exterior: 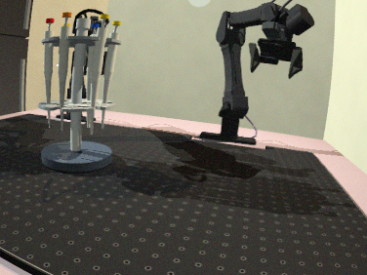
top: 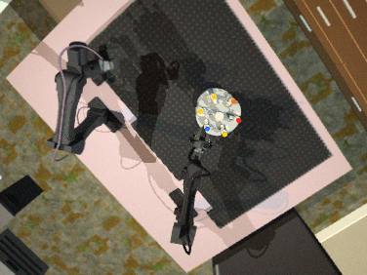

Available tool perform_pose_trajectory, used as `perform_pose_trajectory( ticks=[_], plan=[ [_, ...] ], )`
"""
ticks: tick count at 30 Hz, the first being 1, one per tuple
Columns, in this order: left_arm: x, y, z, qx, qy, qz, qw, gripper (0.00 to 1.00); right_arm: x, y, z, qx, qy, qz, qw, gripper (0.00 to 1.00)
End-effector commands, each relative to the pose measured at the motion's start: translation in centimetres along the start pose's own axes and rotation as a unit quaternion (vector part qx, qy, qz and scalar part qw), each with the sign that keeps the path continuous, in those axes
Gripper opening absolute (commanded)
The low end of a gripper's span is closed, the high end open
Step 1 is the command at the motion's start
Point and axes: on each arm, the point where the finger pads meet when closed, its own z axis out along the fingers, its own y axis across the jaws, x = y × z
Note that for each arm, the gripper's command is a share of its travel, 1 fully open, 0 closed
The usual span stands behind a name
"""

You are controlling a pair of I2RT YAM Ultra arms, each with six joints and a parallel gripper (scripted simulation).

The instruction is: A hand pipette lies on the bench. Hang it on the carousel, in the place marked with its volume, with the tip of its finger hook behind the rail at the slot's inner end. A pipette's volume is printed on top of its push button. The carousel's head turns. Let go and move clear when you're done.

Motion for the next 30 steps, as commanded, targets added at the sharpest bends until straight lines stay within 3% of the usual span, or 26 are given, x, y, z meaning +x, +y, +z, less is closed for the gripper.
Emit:
perform_pose_trajectory(
  ticks=[1, 30],
  plan=[
    [-0.7, 0.3, -0.4, -0.004, -0.015, 0.008, 1.000, 1.00, -3.4, 0.2, 0.0, 0.000, -0.038, 0.005, 0.999, 0.12],
    [-0.7, 0.3, -0.4, -0.004, -0.015, 0.008, 1.000, 1.00, -4.8, 0.5, -0.2, -0.002, -0.042, 0.005, 0.999, 0.12]
  ],
)
